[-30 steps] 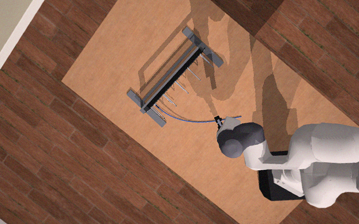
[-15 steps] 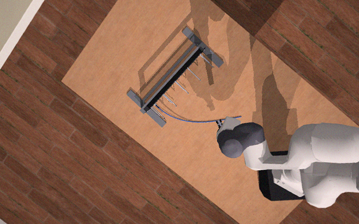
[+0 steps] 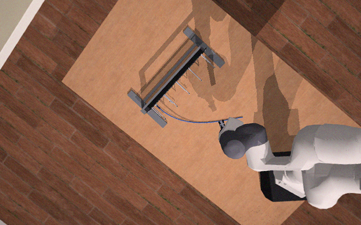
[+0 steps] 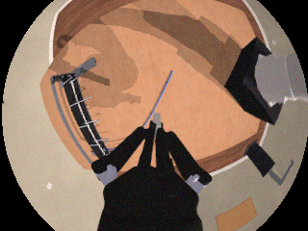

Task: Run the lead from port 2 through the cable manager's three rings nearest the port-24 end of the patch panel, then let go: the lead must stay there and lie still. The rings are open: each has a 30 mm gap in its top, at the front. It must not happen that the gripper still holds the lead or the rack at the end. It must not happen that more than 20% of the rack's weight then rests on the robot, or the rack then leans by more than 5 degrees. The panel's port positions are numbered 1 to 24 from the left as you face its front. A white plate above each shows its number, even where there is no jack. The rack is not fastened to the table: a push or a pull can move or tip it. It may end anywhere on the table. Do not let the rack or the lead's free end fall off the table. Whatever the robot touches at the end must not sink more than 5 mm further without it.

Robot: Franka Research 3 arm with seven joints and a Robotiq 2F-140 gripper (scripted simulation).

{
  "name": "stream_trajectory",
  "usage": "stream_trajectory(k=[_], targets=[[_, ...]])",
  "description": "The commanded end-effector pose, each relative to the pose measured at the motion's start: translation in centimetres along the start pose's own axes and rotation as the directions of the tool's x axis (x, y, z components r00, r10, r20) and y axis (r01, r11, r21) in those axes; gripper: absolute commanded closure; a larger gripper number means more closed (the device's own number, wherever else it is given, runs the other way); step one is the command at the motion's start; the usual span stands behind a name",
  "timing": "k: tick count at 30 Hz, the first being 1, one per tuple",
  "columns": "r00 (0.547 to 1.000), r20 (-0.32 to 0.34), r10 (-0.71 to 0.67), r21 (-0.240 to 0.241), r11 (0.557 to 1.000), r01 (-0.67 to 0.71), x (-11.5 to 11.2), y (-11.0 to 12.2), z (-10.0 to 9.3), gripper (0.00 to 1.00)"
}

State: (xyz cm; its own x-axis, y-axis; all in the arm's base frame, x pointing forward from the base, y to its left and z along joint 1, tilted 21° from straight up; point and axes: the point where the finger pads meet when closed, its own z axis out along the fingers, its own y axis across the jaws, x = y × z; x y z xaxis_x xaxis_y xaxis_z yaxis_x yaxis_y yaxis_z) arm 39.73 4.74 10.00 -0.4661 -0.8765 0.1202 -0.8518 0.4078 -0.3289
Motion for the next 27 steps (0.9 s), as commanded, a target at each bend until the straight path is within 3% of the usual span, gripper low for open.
stream_trajectory(k=[1,4,5,27], targets=[[0.980,0.004,0.200,0.002,0.980,-0.200,0.48,0.33,-0.06,1.00],[0.965,0.004,0.263,0.001,0.965,-0.263,0.72,0.47,-0.07,1.00],[0.965,0.004,0.263,0.001,0.965,-0.263,0.72,0.47,-0.07,0.80],[0.965,0.004,0.263,0.001,0.965,-0.263,0.72,0.47,-0.07,0.80]])
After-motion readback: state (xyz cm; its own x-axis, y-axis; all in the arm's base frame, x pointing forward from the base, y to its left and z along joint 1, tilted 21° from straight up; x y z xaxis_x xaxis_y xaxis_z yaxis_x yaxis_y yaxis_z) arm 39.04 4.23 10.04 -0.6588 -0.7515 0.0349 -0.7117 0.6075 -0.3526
